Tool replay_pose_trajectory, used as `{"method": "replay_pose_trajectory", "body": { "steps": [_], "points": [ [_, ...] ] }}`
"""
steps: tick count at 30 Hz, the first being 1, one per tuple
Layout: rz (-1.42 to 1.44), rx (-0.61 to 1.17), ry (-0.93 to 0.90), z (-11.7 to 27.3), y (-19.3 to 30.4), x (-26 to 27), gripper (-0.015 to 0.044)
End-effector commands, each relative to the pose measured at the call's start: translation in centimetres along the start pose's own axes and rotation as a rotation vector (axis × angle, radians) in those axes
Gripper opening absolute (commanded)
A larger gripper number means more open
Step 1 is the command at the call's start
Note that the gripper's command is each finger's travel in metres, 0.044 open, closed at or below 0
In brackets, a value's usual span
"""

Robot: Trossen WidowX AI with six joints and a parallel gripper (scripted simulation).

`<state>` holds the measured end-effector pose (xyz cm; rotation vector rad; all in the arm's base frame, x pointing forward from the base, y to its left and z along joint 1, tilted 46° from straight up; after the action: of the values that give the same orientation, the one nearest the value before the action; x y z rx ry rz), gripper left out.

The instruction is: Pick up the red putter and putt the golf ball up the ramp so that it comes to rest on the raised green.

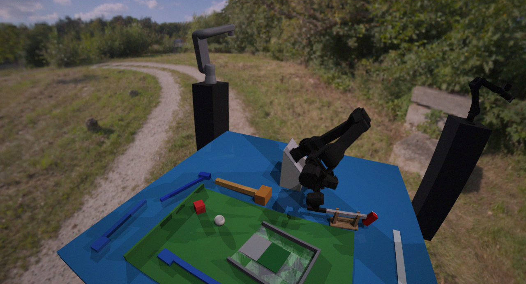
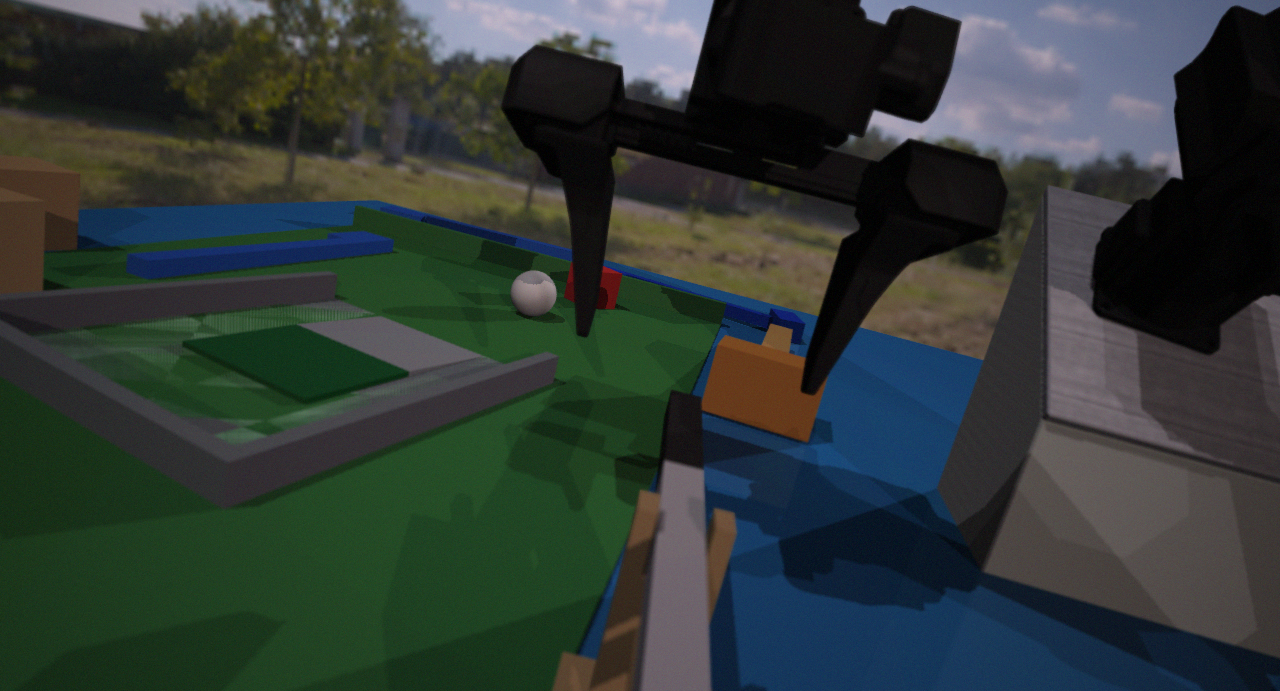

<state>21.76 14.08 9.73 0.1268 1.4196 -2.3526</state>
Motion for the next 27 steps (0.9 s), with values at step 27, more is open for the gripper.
{"method": "replay_pose_trajectory", "body": {
  "steps": [27],
  "points": [
    [-0.006, -0.009, -0.007, -5.3, 1.2, 0.5, 0.0440]
  ]
}}
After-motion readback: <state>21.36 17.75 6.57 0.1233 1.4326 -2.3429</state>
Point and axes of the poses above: the point midway between the two fingers, 35 mm back from their tips, its own z axis back along the fingers, its own x axis across the jaws, y = z × x, the point moved 2 cm from there along z, back along the fingers, and after that the axes turned 11 degrees about z, right-handed, at the moved point
